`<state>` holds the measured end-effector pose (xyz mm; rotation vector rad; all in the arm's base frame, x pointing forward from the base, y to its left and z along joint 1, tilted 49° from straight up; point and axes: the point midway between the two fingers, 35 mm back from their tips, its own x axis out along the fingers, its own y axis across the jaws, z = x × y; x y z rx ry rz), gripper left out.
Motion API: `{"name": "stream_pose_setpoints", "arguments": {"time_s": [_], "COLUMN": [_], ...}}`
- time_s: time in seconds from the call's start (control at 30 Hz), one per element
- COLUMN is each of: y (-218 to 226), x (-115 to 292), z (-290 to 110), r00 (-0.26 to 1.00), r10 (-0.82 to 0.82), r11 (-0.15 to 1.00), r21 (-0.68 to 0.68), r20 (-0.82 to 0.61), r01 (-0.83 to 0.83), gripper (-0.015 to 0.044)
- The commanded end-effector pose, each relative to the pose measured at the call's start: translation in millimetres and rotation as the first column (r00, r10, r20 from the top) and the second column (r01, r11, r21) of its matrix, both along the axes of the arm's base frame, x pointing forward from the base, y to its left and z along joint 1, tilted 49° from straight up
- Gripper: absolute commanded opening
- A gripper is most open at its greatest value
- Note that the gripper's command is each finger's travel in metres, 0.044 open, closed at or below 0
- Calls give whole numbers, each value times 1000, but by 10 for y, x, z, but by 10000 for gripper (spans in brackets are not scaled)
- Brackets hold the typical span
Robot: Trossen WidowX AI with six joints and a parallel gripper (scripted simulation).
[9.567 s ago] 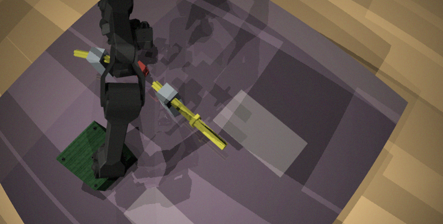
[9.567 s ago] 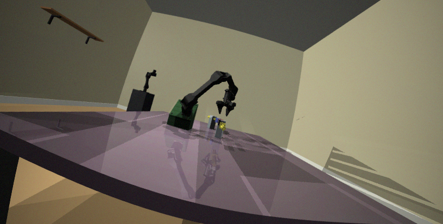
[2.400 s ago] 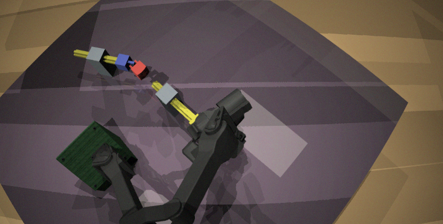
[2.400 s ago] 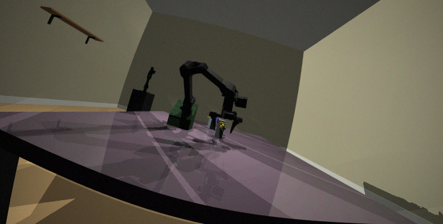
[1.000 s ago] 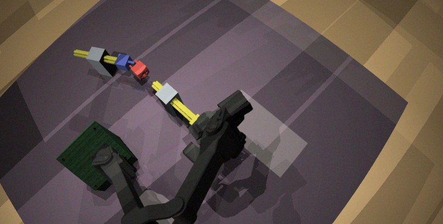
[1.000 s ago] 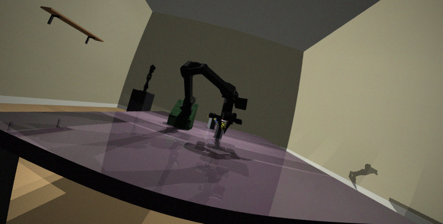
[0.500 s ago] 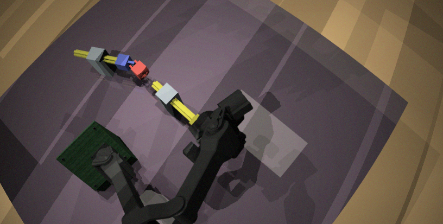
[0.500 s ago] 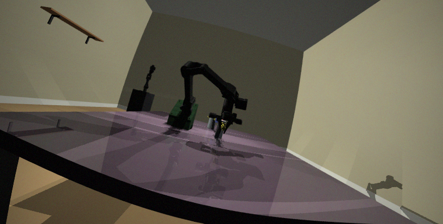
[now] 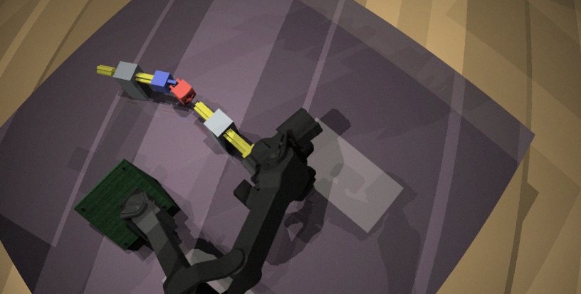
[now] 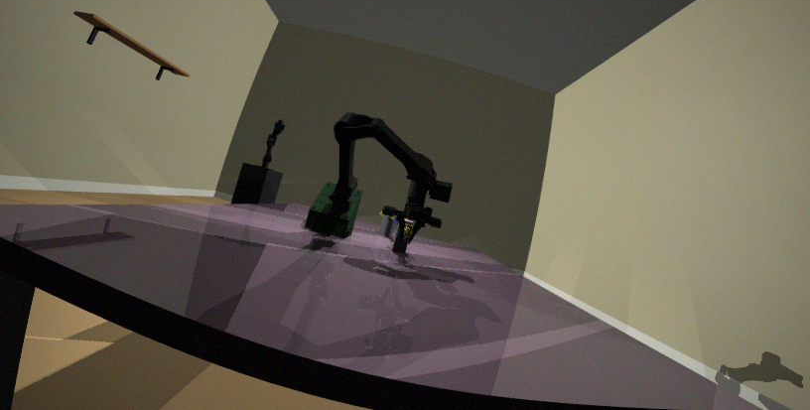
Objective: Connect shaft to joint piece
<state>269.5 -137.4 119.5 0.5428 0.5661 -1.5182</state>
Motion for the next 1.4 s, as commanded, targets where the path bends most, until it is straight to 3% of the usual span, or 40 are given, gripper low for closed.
{"name": "stream_pose_setpoints", "arguments": {"time_s": [0.0, 1.37], "y": [43, 451], "x": [-1, -6], "z": [-65, -541], "r00": [1000, 1000], "r10": [-3, -4], "r11": [1000, 1000], "r21": [4, 6], "r20": [-3, -5], "r01": [3, 4], "gripper": [0, 0]}}
